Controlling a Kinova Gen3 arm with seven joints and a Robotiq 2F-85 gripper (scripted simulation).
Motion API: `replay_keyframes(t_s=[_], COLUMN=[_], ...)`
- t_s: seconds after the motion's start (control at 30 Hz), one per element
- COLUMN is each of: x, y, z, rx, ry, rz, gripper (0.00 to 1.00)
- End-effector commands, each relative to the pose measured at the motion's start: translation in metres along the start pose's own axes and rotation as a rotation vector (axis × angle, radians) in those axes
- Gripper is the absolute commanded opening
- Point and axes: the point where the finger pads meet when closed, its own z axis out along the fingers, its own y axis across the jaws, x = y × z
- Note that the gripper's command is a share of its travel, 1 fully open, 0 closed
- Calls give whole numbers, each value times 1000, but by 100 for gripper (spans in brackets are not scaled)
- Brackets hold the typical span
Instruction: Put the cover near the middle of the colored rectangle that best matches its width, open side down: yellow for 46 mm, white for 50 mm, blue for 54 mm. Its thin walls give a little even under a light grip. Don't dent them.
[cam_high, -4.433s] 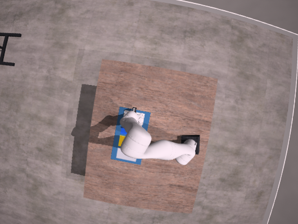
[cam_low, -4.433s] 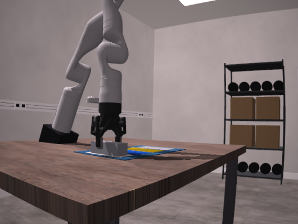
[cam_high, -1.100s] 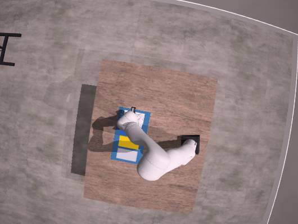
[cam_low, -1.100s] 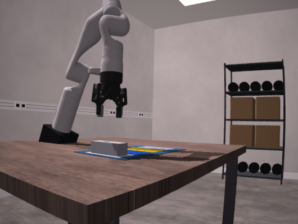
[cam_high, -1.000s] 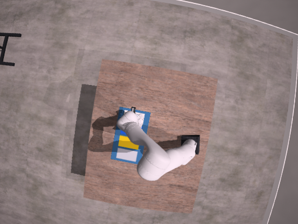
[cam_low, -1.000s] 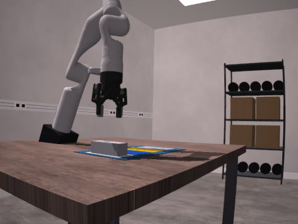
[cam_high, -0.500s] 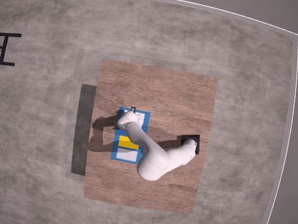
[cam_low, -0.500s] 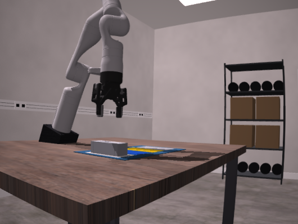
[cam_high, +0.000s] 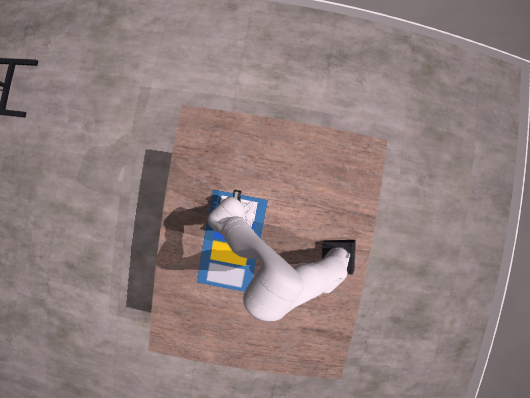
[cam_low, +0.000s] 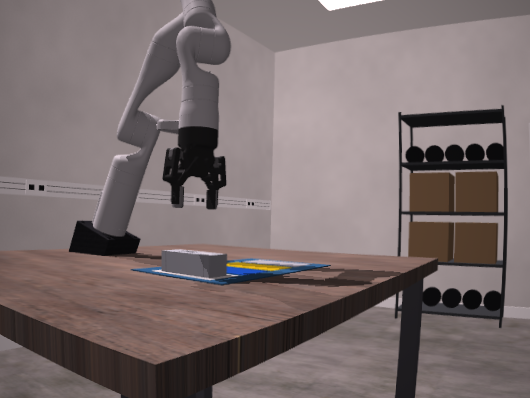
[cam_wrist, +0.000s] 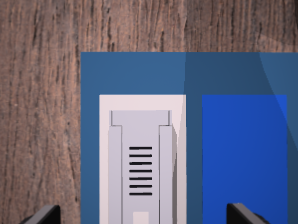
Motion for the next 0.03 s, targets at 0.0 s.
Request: replay_keyframes(t_s=[0.0], x=[0], y=[0], z=[0], rx=[1], ry=[-1], rz=[0], gripper=[100])
